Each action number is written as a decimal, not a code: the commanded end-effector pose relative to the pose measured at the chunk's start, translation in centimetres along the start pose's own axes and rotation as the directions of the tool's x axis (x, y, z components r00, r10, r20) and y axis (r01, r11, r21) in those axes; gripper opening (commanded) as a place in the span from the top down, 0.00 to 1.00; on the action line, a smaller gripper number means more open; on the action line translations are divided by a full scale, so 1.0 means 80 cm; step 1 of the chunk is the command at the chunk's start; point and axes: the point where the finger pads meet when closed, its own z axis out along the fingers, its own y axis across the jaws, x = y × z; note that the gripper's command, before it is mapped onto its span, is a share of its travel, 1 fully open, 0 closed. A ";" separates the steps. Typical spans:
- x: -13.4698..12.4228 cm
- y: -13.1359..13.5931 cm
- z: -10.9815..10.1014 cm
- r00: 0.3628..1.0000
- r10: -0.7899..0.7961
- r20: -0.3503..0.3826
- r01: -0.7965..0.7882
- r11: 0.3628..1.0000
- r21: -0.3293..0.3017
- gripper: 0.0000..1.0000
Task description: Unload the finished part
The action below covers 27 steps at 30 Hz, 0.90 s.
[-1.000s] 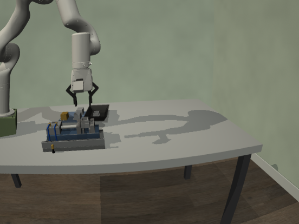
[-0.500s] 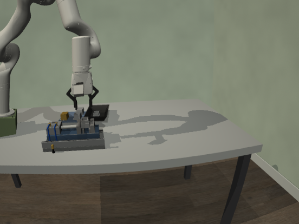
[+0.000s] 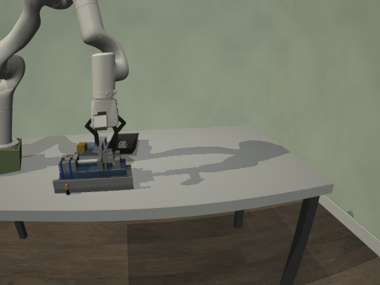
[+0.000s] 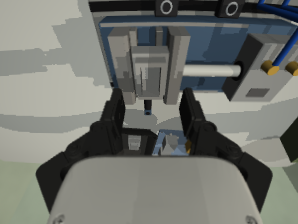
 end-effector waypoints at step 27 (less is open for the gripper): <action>0.000 -0.002 0.024 1.000 0.000 -0.001 0.000 1.000 0.002 0.31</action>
